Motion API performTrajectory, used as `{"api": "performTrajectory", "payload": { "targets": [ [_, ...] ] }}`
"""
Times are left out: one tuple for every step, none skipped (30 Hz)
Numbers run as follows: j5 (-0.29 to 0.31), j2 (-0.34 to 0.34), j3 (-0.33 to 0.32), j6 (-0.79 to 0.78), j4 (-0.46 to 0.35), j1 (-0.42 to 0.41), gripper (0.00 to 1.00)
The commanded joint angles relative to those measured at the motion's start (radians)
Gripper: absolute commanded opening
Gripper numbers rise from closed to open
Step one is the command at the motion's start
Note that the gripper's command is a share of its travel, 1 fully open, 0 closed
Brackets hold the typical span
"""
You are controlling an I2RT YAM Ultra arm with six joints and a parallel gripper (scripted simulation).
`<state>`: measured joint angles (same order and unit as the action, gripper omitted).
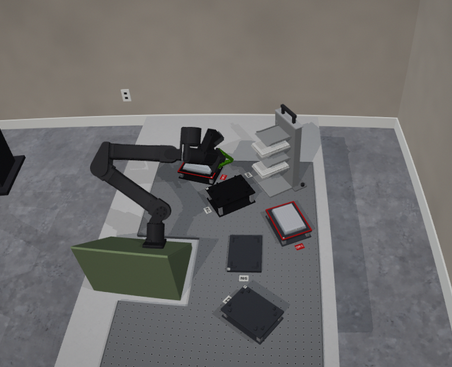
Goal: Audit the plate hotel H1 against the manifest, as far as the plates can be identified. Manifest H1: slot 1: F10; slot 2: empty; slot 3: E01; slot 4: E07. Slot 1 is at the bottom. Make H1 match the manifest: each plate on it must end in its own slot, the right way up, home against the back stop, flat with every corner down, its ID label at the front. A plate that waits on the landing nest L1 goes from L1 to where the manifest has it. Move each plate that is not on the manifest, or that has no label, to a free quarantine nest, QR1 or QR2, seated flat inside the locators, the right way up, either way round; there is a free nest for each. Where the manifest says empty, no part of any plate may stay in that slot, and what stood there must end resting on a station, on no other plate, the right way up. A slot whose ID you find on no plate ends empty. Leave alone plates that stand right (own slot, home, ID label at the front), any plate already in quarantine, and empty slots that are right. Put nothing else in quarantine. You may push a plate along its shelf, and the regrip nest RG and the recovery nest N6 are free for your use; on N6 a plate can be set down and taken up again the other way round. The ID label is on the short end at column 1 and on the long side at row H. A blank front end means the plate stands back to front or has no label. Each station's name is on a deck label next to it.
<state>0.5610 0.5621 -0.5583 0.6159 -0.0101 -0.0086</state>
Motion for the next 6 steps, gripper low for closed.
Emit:
{"api": "performTrajectory", "payload": {
  "targets": [
    [-0.002,-0.002,-0.003,-0.001,0.003,-0.001,0.0],
    [-0.002,-0.002,-0.003,-0.001,0.003,-0.001,0.0],
    [-0.002,-0.002,-0.003,-0.001,0.003,-0.001,0.0],
    [-0.002,-0.002,-0.003,-0.001,0.003,-0.001,0.0],
    [-0.002,-0.002,-0.003,-0.001,0.003,-0.001,0.0],
    [-0.002,-0.002,-0.003,-0.001,0.003,-0.001,0.0]
  ]
}}
